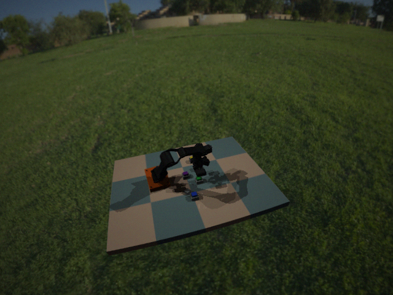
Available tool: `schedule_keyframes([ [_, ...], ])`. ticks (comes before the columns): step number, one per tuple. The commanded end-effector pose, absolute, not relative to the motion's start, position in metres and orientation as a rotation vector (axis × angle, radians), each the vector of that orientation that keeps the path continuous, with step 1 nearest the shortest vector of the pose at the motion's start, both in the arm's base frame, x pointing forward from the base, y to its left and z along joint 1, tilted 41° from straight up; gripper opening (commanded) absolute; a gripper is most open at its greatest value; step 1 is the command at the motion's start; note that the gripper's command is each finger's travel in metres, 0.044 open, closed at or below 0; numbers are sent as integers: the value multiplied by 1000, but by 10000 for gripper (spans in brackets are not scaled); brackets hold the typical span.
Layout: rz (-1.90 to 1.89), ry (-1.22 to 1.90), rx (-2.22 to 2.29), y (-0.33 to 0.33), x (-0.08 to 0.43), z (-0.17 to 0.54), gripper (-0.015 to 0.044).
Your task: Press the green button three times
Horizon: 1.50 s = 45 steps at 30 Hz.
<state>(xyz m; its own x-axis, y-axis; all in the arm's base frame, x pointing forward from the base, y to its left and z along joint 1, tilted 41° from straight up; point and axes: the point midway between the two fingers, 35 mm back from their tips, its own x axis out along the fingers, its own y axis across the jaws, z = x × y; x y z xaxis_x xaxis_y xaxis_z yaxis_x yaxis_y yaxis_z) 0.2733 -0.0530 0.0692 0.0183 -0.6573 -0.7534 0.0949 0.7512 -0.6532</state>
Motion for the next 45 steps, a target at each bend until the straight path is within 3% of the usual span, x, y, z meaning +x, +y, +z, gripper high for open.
schedule_keyframes([
  [1,-620,1445,-494,-58,273,64,20],
  [37,-620,1445,-494,-44,273,80,20],
  [45,-582,1415,-488,26,291,54,230],
])
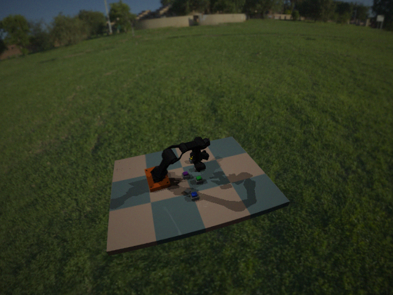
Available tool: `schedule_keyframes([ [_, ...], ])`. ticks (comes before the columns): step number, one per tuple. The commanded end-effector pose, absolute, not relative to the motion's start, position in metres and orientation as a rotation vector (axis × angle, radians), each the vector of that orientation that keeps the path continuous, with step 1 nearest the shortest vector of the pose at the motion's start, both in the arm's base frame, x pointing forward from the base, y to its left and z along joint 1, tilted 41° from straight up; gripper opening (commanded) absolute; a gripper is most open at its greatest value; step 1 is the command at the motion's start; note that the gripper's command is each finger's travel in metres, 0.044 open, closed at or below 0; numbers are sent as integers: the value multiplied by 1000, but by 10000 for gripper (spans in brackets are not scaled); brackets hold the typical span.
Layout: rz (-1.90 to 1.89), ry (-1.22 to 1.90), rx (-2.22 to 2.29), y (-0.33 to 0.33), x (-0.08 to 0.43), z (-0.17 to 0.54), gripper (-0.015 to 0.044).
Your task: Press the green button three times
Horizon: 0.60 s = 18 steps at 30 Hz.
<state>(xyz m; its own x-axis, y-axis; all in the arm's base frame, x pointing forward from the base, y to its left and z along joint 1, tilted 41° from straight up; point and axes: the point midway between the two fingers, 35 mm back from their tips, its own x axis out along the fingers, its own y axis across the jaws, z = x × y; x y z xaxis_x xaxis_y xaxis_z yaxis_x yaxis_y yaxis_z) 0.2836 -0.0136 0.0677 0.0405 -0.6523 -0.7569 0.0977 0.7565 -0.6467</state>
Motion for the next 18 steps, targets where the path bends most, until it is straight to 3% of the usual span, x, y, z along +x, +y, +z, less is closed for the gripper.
schedule_keyframes([
  [1,-577,1415,-485,40,293,47,256],
  [7,-570,1439,-470,124,291,5,400],
  [13,-597,1450,-476,189,265,-37,400],
  [18,-605,1450,-479,199,259,-45,400],
])
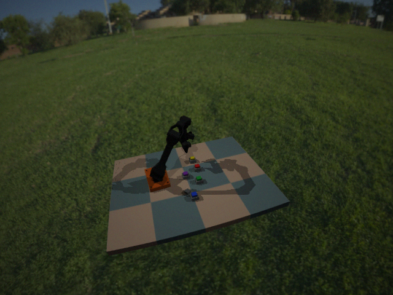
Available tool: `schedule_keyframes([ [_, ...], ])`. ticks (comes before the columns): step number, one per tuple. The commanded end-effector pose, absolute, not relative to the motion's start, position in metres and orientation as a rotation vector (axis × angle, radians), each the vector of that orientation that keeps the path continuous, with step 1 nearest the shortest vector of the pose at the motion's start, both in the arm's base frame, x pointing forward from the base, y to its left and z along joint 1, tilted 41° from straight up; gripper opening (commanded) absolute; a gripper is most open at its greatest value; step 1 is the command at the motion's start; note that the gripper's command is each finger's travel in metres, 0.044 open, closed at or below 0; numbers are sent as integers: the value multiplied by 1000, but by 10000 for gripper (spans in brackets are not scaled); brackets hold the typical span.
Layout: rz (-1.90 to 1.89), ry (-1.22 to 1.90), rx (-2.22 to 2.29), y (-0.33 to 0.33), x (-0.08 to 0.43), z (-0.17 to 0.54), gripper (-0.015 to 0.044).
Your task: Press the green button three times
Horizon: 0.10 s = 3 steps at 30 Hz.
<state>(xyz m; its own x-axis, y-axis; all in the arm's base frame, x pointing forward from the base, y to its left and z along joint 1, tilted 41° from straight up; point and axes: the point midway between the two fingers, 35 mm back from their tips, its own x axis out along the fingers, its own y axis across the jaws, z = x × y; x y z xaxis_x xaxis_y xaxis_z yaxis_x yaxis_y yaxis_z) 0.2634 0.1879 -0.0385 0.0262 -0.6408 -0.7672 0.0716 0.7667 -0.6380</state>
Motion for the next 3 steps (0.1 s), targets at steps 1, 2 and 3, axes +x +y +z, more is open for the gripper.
schedule_keyframes([
  [1,-605,1450,-479,199,259,-45,400],
  [2,-605,1450,-479,199,259,-45,400],
  [3,-605,1450,-479,199,259,-45,400],
])
